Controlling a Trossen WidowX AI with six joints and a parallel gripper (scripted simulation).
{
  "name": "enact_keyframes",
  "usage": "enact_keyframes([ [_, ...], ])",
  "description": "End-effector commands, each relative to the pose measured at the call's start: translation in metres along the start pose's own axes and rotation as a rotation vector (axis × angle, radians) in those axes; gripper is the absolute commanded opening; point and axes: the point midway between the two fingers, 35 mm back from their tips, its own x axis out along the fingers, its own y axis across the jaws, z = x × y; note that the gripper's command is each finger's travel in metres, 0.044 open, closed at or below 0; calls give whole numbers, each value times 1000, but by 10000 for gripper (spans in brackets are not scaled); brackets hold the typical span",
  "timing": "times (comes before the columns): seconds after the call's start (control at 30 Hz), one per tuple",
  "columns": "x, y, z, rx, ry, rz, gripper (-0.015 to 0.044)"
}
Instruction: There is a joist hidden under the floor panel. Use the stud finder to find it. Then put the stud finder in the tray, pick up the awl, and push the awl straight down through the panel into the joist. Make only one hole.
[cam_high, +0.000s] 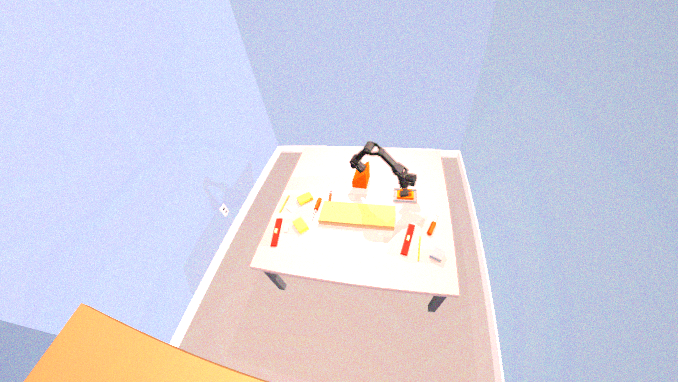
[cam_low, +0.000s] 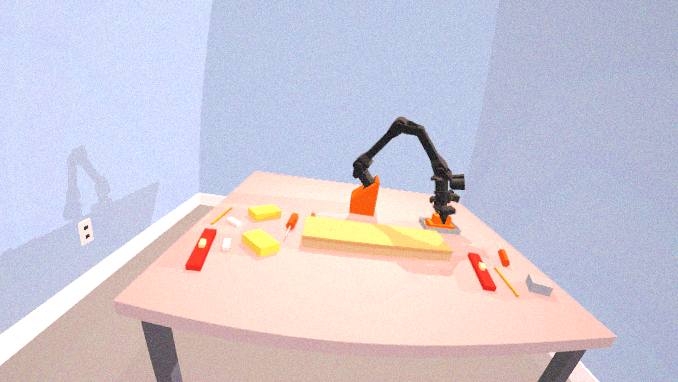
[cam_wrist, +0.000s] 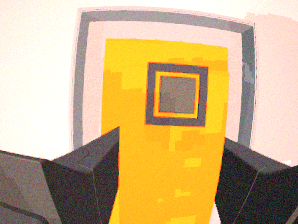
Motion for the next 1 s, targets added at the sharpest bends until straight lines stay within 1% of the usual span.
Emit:
enact_keyframes([
  [0.0,0,0,0,0,-1,0,157],
  [0.23,-3,0,1,0,-1,0,341],
  [0.37,-36,-2,14,0,-2,0,440],
  [0.47,-80,0,25,-1,-2,1,440],
  [0.5,-90,1,26,-1,-2,1,440],
  [0.63,-93,1,27,-1,-2,1,440],
  [0.67,-81,-3,24,1,-8,-7,440],
  [0.77,-98,-37,5,92,-33,-10,440],
  [0.97,-130,-107,-57,311,-73,-22,440],
])
